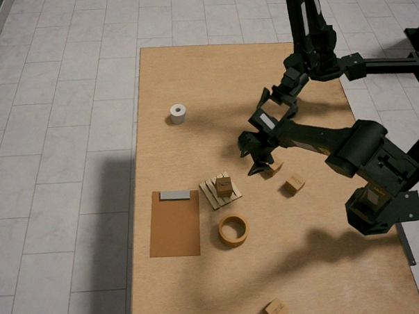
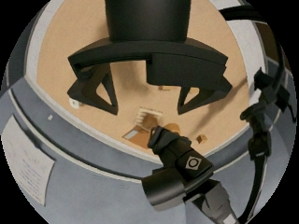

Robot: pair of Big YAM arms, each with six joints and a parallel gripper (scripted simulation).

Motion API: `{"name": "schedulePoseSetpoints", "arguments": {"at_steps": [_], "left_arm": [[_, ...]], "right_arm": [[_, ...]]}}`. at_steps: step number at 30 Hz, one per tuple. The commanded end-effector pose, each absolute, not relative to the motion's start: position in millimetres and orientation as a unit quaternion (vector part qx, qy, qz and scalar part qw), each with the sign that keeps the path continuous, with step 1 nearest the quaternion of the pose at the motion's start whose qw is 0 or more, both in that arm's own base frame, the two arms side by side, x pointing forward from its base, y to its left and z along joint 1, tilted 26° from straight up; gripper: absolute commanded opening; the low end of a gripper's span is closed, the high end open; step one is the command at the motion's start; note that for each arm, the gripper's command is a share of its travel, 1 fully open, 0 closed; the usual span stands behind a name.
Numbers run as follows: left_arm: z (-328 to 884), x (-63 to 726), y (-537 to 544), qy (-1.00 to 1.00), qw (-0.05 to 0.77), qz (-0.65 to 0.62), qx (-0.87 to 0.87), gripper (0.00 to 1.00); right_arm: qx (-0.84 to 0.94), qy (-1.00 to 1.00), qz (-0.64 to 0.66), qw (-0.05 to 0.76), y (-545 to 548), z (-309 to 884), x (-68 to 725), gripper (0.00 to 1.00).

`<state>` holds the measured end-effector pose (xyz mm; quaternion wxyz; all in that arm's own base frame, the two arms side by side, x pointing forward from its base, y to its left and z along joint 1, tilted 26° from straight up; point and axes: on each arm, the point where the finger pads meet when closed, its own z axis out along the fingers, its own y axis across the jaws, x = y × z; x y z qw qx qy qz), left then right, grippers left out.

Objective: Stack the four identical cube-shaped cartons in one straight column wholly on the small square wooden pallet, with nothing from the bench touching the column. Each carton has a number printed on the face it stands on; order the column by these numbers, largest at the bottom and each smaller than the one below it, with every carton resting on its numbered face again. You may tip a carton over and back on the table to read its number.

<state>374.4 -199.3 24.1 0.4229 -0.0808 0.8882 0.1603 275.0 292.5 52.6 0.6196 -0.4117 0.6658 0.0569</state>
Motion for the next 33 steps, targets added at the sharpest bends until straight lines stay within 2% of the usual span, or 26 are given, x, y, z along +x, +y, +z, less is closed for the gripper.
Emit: {"name": "schedulePoseSetpoints", "arguments": {"at_steps": [1,5,12,19,21,27,33], "left_arm": [[38.9,392.4,-190.9,0.884,0.43,0.152,-0.101,0.79],[37.2,397.9,-173.3,0.886,0.423,0.158,-0.103,0.79],[38.7,433.0,-65.6,0.892,0.399,0.153,-0.147,0.79],[56.4,441.2,68.0,0.875,0.419,0.137,-0.198,0.79],[56.4,441.2,68.0,0.875,0.419,0.137,-0.198,0.79],[71.7,399.5,176.5,0.848,0.447,0.158,-0.236,0.79],[81.8,349.7,237.0,0.824,0.469,0.182,-0.259,0.79]], "right_arm": [[-0.406,0.66,0.062,0.629,297.0,59.3,276.7,1.0],[-0.406,0.66,0.062,0.629,297.0,59.3,276.7,1.0],[-0.422,0.665,0.068,0.612,312.8,44.8,274.8,1.0],[-0.477,0.652,0.102,0.58,420.5,4.4,280.8,1.0],[-0.477,0.652,0.102,0.58,420.5,4.4,280.8,1.0],[-0.532,0.631,0.137,0.547,530.8,-40.8,263.7,1.0],[-0.571,0.613,0.161,0.522,604.9,-75.2,237.0,1.0]]}}
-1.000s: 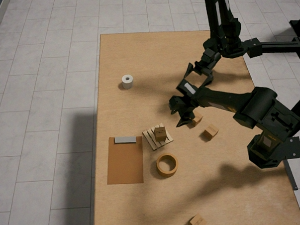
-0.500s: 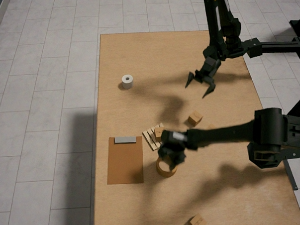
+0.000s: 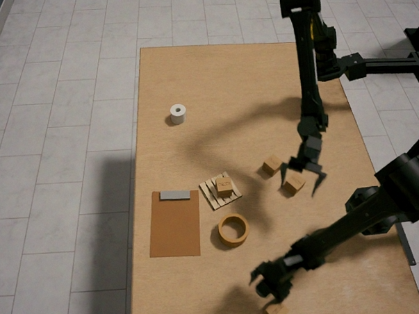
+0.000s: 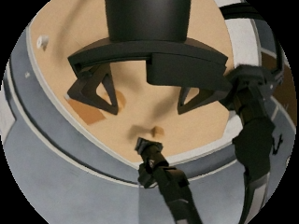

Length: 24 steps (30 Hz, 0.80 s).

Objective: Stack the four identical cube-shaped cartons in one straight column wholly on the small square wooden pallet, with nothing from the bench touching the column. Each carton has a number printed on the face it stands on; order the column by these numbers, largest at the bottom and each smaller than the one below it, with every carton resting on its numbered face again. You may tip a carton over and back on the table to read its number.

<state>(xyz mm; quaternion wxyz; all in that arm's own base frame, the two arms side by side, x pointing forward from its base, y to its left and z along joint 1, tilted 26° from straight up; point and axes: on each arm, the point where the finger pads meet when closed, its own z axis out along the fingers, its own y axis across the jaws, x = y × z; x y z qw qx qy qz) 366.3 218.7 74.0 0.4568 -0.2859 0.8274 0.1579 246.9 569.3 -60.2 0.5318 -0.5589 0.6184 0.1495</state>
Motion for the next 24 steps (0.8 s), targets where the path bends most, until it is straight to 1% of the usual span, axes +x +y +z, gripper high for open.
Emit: {"name": "schedulePoseSetpoints", "arguments": {"at_steps": [1,3,5,7,10,15,24], "left_arm": [[77.0,341.2,239.8,0.822,0.468,0.176,-0.273,0.79],[47.1,320.4,237.9,0.834,0.439,0.163,-0.291,0.79],[47.1,320.4,237.9,0.834,0.439,0.163,-0.291,0.79],[34.4,301.0,238.8,0.841,0.424,0.167,-0.29,0.79],[40.3,293.4,244.9,0.835,0.434,0.171,-0.293,0.79],[47.7,298.9,247.6,0.828,0.446,0.167,-0.296,0.79],[41.4,308.1,252.2,0.831,0.441,0.166,-0.295,0.79]], "right_arm": [[-0.574,0.611,0.163,0.519,611.9,-78.7,233.8,1.0],[-0.58,0.608,0.167,0.515,623.1,-84.2,228.4,1.0],[-0.58,0.608,0.167,0.515,623.1,-84.2,228.4,1.0],[-0.582,0.609,0.167,0.513,631.1,-89.8,231.5,1.0],[-0.585,0.607,0.169,0.511,636.6,-92.4,228.6,1.0],[-0.578,0.601,0.175,0.523,644.6,-79.8,230.9,1.0],[-0.578,0.601,0.175,0.524,644.8,-79.4,230.9,1.0]]}}
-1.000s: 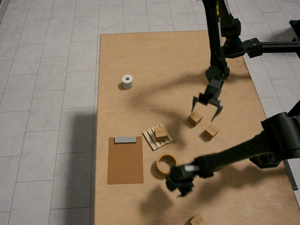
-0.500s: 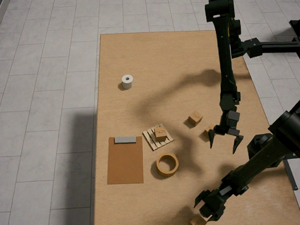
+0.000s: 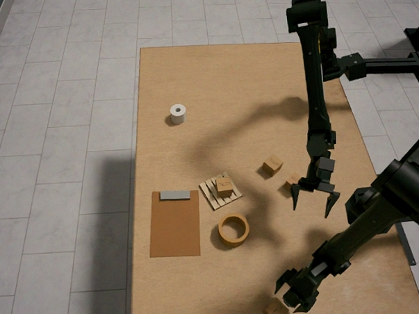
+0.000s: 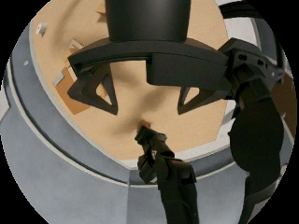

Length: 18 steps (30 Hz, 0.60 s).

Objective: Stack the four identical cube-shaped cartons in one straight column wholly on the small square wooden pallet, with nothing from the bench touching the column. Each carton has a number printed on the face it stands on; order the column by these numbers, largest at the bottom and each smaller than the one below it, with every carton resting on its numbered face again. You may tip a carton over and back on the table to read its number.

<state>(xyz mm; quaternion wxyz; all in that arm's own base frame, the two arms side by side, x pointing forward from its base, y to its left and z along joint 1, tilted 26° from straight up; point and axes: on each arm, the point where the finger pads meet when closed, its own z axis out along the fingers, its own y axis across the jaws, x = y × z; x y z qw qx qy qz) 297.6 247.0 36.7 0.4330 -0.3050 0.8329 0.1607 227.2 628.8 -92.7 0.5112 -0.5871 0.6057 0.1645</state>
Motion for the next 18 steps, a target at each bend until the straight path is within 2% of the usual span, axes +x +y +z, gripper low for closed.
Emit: {"name": "schedulePoseSetpoints", "arguments": {"at_steps": [1,18], "left_arm": [[41.0,309.9,252.5,0.832,0.441,0.165,-0.294,0.79],[28.6,322.5,266.8,0.83,0.441,0.167,-0.297,0.79]], "right_arm": [[-0.578,0.601,0.175,0.524,644.8,-79.4,230.9,1.0],[-0.582,0.602,0.171,0.519,637.7,-82.9,228.9,1.0]]}}
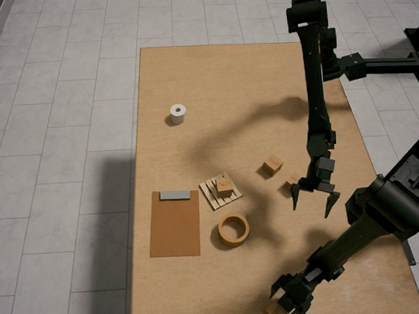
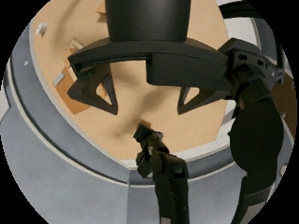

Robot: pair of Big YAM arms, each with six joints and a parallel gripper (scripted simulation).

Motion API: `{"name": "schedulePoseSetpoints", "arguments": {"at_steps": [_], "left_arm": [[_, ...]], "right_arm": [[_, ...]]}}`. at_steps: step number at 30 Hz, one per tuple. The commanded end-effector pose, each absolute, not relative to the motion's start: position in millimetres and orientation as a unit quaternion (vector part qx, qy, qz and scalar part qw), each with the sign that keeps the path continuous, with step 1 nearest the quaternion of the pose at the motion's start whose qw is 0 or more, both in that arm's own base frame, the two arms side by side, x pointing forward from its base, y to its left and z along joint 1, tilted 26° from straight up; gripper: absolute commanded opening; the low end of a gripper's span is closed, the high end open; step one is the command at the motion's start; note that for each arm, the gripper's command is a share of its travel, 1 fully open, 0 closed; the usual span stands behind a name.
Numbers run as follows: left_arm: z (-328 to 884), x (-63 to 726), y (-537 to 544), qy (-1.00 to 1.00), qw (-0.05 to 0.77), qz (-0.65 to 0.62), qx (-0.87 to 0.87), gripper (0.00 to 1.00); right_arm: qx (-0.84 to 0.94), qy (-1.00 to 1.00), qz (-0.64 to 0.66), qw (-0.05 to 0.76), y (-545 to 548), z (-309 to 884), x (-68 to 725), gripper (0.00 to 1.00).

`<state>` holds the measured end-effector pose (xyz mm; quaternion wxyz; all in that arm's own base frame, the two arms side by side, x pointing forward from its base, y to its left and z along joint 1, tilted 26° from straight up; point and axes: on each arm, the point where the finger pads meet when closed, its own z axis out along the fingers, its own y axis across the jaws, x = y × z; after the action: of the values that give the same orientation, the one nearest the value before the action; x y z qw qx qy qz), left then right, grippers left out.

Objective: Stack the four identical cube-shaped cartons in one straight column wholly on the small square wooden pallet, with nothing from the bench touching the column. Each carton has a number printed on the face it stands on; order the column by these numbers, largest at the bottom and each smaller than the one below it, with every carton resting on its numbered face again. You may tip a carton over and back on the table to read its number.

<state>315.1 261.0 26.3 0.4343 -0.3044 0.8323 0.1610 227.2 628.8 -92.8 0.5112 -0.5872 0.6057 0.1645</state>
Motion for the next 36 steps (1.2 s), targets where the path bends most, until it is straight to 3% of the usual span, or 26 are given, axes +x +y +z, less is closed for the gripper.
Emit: {"name": "schedulePoseSetpoints", "arguments": {"at_steps": [1,35,36], "left_arm": [[27.8,323.5,267.5,0.83,0.441,0.167,-0.297,0.79],[10.5,340.9,282.5,0.832,0.439,0.166,-0.298,0.79],[10.5,340.9,282.5,0.832,0.439,0.166,-0.298,0.7]], "right_arm": [[-0.582,0.602,0.171,0.519,637.7,-82.9,228.9,1.0],[-0.582,0.602,0.171,0.519,637.7,-82.9,228.9,1.0],[-0.582,0.602,0.171,0.519,637.7,-82.9,228.9,1.0]]}}
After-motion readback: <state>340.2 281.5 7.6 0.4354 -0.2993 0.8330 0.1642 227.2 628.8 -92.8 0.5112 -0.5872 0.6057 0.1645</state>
